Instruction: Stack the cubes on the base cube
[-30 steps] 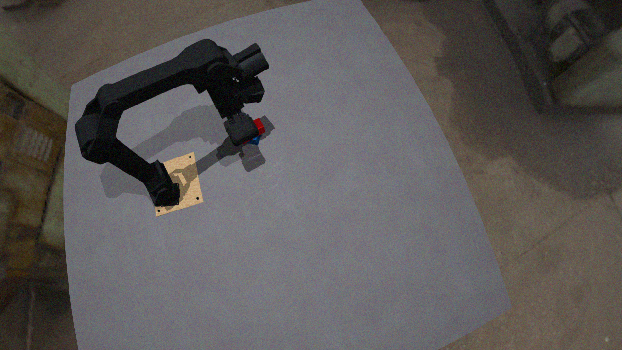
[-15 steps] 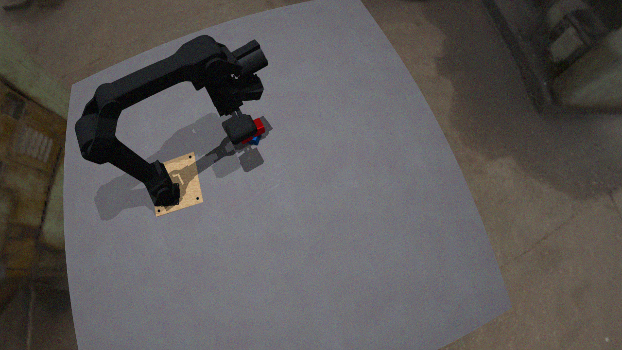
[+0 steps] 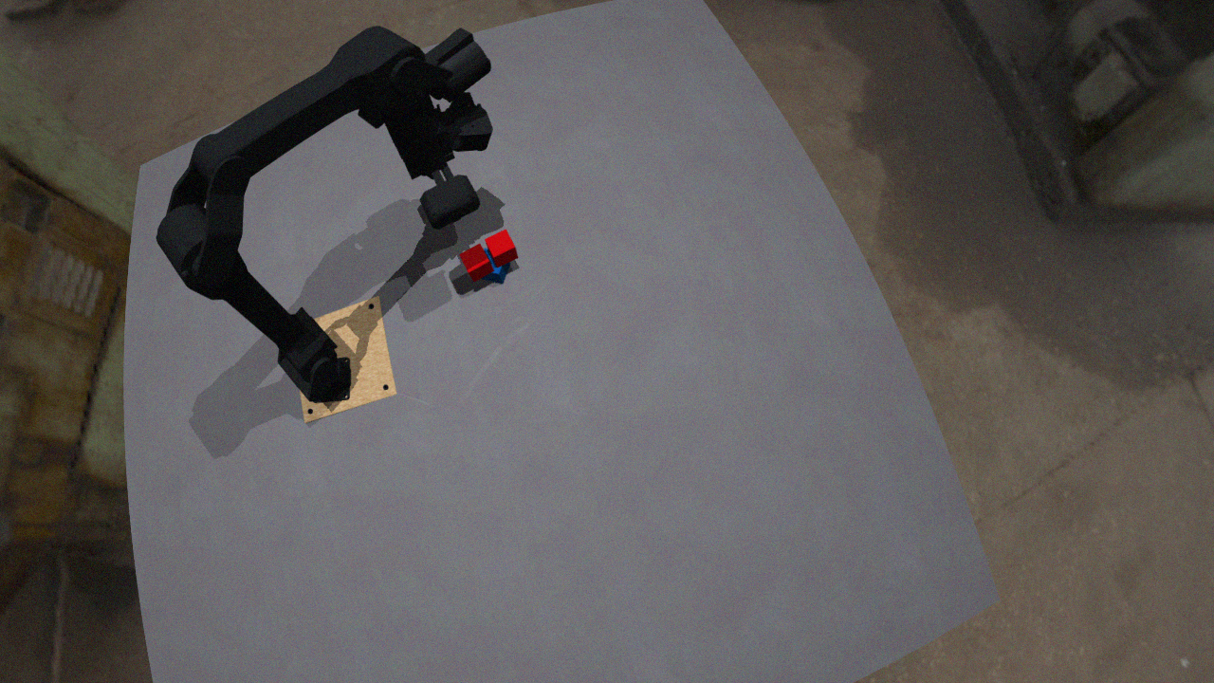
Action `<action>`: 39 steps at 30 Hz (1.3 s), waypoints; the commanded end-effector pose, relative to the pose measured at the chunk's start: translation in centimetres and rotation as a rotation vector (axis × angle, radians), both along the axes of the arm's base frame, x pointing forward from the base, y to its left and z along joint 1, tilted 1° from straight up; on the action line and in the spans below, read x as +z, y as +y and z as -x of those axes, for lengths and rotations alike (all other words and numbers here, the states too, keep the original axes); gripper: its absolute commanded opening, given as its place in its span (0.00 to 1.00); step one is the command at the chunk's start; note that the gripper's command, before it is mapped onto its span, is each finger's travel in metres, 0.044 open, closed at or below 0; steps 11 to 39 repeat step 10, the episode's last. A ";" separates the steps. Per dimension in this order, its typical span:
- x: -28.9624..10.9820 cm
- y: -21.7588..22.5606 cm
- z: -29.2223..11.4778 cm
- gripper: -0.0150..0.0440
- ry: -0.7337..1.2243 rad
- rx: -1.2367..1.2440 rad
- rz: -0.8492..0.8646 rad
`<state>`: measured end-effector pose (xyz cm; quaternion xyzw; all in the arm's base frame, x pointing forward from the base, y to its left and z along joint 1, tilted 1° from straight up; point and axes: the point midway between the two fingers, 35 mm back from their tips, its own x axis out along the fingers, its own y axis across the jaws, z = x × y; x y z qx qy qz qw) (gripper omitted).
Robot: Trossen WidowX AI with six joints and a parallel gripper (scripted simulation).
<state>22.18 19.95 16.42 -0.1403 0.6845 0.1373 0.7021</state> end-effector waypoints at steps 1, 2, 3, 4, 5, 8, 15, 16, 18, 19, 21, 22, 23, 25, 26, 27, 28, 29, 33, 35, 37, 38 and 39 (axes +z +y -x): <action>0.2 4.2 2.5 0.93 -0.001 0.002 -0.004; 0.2 4.4 2.6 0.93 -0.001 0.002 -0.004; 0.2 4.4 2.6 0.93 -0.001 0.002 -0.004; 0.2 4.4 2.6 0.93 -0.001 0.002 -0.004; 0.2 4.4 2.6 0.93 -0.001 0.002 -0.004; 0.2 4.4 2.6 0.93 -0.001 0.002 -0.004; 0.2 4.4 2.6 0.93 -0.001 0.002 -0.004; 0.2 4.4 2.6 0.93 -0.001 0.002 -0.004; 0.2 4.4 2.6 0.93 -0.001 0.002 -0.004; 0.2 4.4 2.6 0.93 -0.001 0.002 -0.004; 0.2 4.4 2.6 0.93 -0.001 0.002 -0.004; 0.2 4.4 2.6 0.93 -0.001 0.002 -0.004; 0.2 4.4 2.6 0.93 -0.001 0.002 -0.004; 0.2 4.4 2.6 0.93 -0.001 0.002 -0.004; 0.2 4.4 2.6 0.93 -0.001 0.002 -0.004; 0.2 4.4 2.6 0.93 -0.001 0.002 -0.004; 0.2 4.4 2.6 0.93 -0.001 0.002 -0.004; 0.2 4.4 2.6 0.93 -0.001 0.002 -0.004; 0.2 4.4 2.6 0.93 -0.001 0.002 -0.004; 0.2 4.4 2.6 0.93 -0.001 0.002 -0.004; 0.2 4.4 2.6 0.93 -0.001 0.002 -0.004; 0.2 4.4 2.6 0.93 -0.001 0.002 -0.004; 0.2 4.4 2.6 0.93 -0.001 0.002 -0.004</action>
